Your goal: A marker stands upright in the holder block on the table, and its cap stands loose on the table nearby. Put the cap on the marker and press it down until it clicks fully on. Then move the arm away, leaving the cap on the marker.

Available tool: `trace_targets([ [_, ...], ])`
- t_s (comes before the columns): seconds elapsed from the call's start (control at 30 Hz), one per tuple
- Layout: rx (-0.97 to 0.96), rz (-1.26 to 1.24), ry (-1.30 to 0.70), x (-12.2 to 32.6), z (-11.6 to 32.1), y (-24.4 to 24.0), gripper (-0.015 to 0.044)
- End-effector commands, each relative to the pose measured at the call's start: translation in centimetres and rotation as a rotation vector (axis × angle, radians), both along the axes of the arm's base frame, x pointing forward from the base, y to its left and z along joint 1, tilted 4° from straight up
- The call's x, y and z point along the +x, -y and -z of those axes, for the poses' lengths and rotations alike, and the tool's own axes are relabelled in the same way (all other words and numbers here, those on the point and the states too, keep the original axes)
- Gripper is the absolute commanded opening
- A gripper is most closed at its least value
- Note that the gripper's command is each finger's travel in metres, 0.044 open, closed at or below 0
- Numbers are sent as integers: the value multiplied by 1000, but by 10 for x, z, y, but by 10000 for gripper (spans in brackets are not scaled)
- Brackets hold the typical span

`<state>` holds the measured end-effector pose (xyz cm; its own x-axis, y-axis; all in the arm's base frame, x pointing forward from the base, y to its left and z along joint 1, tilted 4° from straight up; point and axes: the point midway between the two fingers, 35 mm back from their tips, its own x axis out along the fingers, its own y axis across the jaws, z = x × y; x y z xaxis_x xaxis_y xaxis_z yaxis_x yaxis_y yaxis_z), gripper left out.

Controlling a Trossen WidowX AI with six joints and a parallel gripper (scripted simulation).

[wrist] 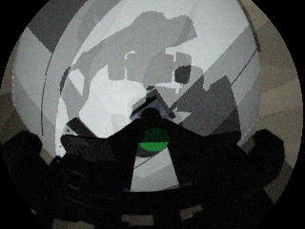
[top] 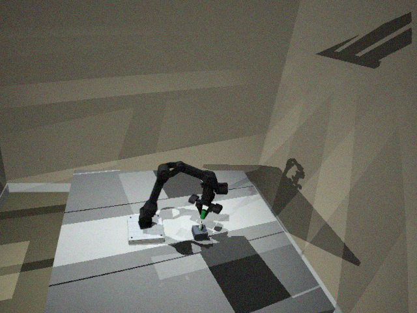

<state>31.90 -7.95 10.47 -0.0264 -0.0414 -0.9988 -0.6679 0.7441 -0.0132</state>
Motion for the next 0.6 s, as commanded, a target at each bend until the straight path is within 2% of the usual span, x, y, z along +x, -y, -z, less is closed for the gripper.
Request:
trace_targets([
  [0.0, -8, -4, 11, -7, -12, 12, 0],
  [0.23, -10, -4, 10, -21, -26, 31, 0],
  [0.57, -10, -4, 10, -22, -19, 32, 0],
])
